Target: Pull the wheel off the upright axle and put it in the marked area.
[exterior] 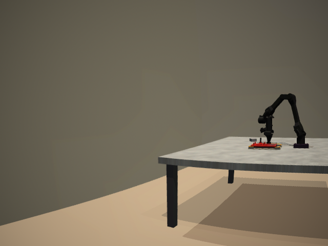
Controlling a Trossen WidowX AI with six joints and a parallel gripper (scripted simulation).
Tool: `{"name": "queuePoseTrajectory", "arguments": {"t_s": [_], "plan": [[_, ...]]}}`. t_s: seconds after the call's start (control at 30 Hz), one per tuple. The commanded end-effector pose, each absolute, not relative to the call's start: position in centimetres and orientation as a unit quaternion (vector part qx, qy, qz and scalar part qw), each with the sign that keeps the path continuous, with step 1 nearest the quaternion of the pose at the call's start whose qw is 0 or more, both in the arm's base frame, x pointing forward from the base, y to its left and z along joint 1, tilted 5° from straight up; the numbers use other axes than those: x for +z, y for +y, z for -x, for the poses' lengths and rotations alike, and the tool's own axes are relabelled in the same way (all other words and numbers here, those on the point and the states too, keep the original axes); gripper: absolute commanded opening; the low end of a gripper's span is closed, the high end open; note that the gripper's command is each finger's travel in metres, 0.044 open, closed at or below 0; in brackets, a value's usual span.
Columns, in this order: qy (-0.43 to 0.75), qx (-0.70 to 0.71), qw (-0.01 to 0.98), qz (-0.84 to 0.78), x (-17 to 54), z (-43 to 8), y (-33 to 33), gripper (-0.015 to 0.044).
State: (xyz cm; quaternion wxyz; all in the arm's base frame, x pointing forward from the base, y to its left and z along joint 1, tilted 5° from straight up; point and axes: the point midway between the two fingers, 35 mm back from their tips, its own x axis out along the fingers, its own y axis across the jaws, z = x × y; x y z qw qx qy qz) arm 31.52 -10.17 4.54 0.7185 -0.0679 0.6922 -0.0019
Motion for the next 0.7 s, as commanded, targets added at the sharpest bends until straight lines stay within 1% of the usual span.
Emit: {"name": "queuePoseTrajectory", "arguments": {"t_s": [0.0, 0.13, 0.27, 0.33, 0.43, 0.47, 0.67], "plan": [[0.690, -0.002, 0.721, 0.068, 6.3, -31.8, -10.1, 0.0300], [0.690, 0.001, 0.721, 0.068, 10.1, -31.5, -9.7, 0.0300], [0.690, 0.001, 0.721, 0.068, 10.4, -31.4, -9.7, 0.0300], [0.688, 0.000, 0.722, 0.071, 10.1, -31.0, -9.6, 0.0353], [0.689, 0.000, 0.721, 0.070, 11.7, -28.6, -8.6, 0.0431], [0.690, 0.001, 0.721, 0.070, 12.1, -27.7, -8.3, 0.0440], [0.693, 0.002, 0.718, 0.067, 14.2, -23.0, -6.6, 0.0440]]}}
